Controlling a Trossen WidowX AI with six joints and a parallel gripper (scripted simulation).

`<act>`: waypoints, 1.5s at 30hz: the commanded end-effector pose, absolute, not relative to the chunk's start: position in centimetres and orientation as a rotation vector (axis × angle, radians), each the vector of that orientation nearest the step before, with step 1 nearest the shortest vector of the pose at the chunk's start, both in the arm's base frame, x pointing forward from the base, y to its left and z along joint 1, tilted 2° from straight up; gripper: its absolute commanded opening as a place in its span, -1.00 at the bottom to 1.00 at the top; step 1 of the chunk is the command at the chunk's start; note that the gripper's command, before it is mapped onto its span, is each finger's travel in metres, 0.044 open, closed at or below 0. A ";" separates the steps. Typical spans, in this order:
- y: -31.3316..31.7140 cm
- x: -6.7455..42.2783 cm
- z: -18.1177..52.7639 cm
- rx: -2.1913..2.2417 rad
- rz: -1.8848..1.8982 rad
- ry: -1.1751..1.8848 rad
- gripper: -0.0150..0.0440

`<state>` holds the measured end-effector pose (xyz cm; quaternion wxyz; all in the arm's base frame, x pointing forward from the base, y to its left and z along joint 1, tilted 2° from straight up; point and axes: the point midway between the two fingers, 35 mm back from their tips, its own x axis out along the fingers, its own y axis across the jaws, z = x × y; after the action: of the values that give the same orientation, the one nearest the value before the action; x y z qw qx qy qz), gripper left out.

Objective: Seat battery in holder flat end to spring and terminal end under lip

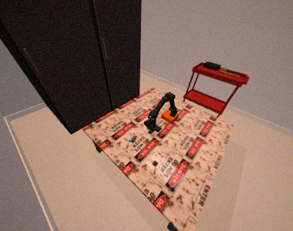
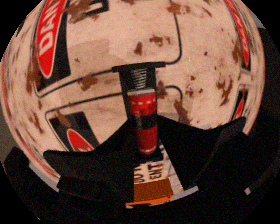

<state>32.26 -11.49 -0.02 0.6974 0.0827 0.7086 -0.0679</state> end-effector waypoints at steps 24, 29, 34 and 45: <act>-11.4 31.9 1.0 0.182 -0.150 1.578 0.14; -11.4 31.8 1.5 0.184 -0.151 1.578 0.14; -11.4 31.8 1.5 0.184 -0.151 1.578 0.14; -11.2 31.2 8.8 0.184 -0.151 1.578 1.00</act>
<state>31.42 -11.26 7.02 0.6967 0.0836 0.7092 -0.0682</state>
